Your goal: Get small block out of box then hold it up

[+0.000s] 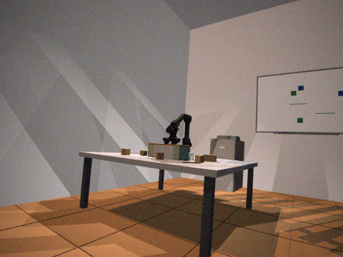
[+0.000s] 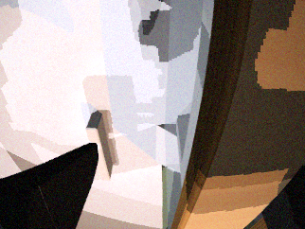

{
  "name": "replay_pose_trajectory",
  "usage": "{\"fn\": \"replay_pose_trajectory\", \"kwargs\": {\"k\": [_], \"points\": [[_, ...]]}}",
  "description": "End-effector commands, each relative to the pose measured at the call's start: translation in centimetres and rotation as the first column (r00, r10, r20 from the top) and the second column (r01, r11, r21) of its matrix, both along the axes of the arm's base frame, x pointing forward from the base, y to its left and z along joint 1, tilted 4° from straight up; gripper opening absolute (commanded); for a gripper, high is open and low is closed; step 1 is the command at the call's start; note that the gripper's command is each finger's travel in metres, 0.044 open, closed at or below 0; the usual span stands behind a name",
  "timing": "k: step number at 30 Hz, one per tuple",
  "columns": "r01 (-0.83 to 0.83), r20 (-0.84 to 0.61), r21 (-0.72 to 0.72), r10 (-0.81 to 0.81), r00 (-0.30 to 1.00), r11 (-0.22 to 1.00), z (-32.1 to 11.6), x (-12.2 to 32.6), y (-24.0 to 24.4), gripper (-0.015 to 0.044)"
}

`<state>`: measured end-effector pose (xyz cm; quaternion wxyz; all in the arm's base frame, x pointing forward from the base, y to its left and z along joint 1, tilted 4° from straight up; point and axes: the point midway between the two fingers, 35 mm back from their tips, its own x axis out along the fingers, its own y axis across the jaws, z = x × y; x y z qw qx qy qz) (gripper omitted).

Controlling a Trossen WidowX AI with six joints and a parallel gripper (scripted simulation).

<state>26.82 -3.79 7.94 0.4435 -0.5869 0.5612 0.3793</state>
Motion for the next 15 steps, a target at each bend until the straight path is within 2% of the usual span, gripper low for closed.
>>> {"fn": "replay_pose_trajectory", "kwargs": {"k": [1, 15], "points": [[-0.003, 0.003, -0.002, 0.003, 1.0, 1.0, 0.0, -0.1, -1.0, 0.04], [-0.003, 0.003, -0.006, 0.003, 1.0, 1.0, 0.0, -0.2, -4.4, 0.04]]}}
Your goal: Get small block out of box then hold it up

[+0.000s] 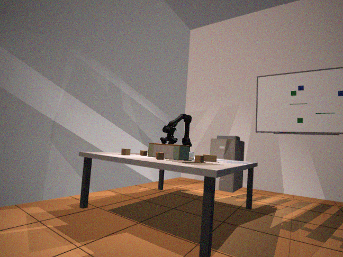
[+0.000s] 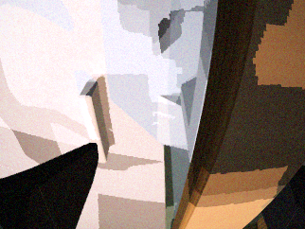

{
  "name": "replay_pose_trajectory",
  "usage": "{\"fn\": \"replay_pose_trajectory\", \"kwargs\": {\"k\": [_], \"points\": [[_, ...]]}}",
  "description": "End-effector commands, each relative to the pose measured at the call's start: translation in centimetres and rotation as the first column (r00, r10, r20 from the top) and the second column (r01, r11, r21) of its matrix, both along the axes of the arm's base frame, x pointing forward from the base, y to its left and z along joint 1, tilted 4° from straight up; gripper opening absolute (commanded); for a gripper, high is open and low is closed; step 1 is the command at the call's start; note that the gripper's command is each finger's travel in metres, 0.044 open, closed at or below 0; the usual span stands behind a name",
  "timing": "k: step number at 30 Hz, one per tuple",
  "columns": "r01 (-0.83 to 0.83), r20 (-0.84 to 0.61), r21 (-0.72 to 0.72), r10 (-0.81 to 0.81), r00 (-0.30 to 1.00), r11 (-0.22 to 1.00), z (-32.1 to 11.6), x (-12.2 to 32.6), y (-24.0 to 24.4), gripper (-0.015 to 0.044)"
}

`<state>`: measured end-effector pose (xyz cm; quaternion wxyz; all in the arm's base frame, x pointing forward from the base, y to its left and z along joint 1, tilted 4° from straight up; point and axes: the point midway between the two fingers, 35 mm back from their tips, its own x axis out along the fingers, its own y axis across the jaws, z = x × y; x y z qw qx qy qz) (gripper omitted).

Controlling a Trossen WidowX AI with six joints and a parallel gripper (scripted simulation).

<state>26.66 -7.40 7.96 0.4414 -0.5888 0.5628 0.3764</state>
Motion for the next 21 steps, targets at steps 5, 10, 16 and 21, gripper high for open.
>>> {"fn": "replay_pose_trajectory", "kwargs": {"k": [5, 10, 16, 21], "points": [[-0.004, 0.002, 0.002, 0.004, 1.0, 1.0, 0.0, -0.1, -2.1, 0.04], [-0.004, 0.002, 0.001, 0.004, 1.0, 1.0, 0.0, -0.1, -3.0, 0.04], [0.0, 0.002, -0.002, 0.0, 1.0, 1.0, 3.1, -0.2, -2.9, 0.04], [0.003, 0.001, -0.004, -0.003, 1.0, 1.0, 6.0, -0.7, -2.7, 0.04]]}}
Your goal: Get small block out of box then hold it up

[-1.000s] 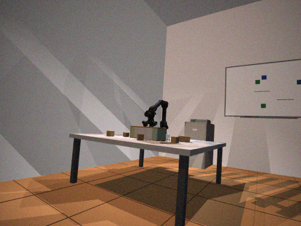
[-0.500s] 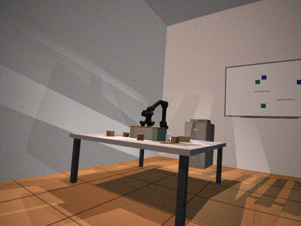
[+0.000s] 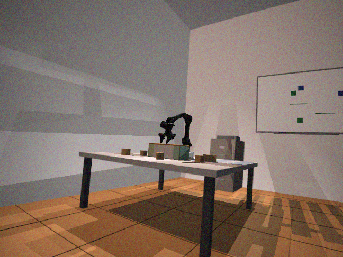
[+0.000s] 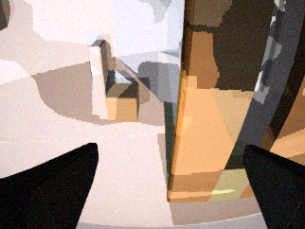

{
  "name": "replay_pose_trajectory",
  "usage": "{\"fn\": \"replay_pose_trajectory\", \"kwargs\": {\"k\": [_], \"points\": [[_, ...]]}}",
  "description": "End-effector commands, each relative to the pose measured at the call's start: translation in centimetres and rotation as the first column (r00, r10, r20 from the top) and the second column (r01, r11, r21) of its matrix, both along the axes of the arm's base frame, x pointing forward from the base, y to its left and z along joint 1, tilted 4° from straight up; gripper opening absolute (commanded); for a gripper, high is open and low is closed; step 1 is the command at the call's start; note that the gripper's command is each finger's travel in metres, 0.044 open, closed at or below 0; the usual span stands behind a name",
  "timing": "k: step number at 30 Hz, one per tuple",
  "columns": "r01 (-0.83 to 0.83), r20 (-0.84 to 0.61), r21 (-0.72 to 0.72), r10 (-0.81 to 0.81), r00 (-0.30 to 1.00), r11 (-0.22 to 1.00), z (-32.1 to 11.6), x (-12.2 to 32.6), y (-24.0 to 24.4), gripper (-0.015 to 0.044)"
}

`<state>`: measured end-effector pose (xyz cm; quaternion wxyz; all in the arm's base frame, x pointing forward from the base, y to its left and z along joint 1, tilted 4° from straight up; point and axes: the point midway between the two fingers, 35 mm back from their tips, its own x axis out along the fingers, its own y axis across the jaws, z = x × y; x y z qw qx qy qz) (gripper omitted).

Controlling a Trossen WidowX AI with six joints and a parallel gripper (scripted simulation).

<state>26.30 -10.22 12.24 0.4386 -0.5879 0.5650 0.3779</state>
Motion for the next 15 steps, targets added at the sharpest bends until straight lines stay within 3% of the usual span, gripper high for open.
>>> {"fn": "replay_pose_trajectory", "kwargs": {"k": [1, 4, 7, 9, 15], "points": [[0.003, 0.009, -0.002, -0.003, 1.0, 1.0, 1.8, -0.3, 0.1, 0.04], [-0.001, 0.015, -0.003, 0.001, 1.0, 1.0, 1.3, 0.0, 0.0, 0.04], [0.043, 0.116, -0.024, -0.04, 0.992, 0.999, 2.6, 1.6, -0.5, 0.0321], [0.141, 0.184, 0.002, -0.139, 0.973, 0.99, 3.1, 2.1, -0.9, 0.0285], [0.437, 0.265, 0.143, -0.46, 0.847, 0.888, 2.9, 1.5, -1.5, 0.0285]]}}
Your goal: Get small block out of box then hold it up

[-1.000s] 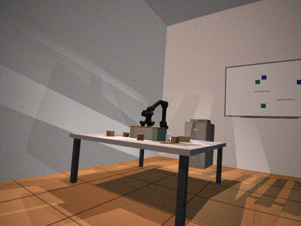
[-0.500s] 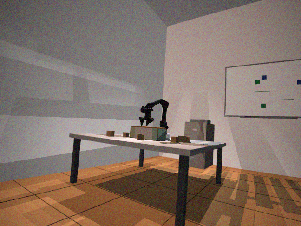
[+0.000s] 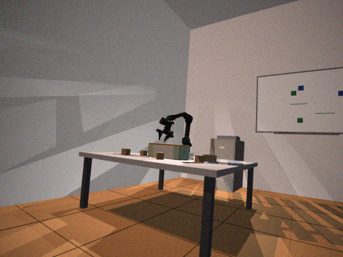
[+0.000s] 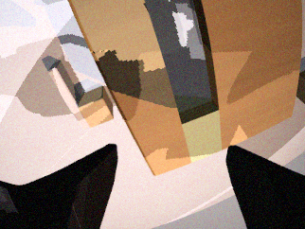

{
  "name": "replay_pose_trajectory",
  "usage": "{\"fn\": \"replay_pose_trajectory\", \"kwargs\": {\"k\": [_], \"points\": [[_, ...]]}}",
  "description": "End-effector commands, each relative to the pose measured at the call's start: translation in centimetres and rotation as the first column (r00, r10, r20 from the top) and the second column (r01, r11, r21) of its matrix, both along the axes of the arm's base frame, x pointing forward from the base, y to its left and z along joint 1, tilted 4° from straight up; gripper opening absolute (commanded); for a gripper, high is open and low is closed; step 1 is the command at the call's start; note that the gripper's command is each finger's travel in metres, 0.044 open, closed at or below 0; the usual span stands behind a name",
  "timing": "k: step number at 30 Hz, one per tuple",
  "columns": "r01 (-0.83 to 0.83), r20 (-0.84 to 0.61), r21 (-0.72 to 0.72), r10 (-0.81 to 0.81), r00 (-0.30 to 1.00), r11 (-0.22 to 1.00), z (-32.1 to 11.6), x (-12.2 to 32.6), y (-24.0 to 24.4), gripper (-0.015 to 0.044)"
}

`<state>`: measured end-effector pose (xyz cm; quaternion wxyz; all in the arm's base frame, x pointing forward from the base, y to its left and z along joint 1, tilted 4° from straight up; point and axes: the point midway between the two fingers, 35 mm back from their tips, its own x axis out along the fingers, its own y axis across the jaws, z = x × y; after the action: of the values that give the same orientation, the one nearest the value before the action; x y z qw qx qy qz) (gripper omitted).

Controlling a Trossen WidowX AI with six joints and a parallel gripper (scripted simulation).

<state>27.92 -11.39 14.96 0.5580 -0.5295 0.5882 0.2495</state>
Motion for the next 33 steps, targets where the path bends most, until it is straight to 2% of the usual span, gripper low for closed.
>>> {"fn": "replay_pose_trajectory", "kwargs": {"k": [1, 4, 7, 10, 13, 15, 23, 28, 33], "points": [[0.259, 0.104, 0.102, -0.269, 0.957, 0.96, 0.1, -0.3, -0.5, 0.0285], [0.517, 0.155, 0.238, -0.558, 0.815, 0.822, -0.1, -0.9, -1.0, 0.0285], [0.709, 0.152, 0.376, -0.794, 0.589, 0.597, -0.3, -1.4, -1.5, 0.0285], [0.811, 0.097, 0.495, -0.948, 0.304, 0.31, -0.4, -2.0, -1.9, 0.0285], [0.814, -0.002, 0.581, -1.0, -0.007, -0.007, -0.5, -2.5, -2.4, 0.0285], [0.778, -0.064, 0.607, -0.986, -0.152, -0.159, -0.5, -2.8, -2.6, 0.0285], [0.55, -0.26, 0.611, -0.801, -0.539, -0.569, -0.6, -3.6, -3.2, 0.0285], [0.335, -0.374, 0.561, -0.592, -0.714, -0.757, -0.6, -4.1, -3.5, 0.0285], [0.08, -0.473, 0.472, -0.328, -0.818, -0.878, -0.6, -4.6, -3.8, 0.0285]]}}
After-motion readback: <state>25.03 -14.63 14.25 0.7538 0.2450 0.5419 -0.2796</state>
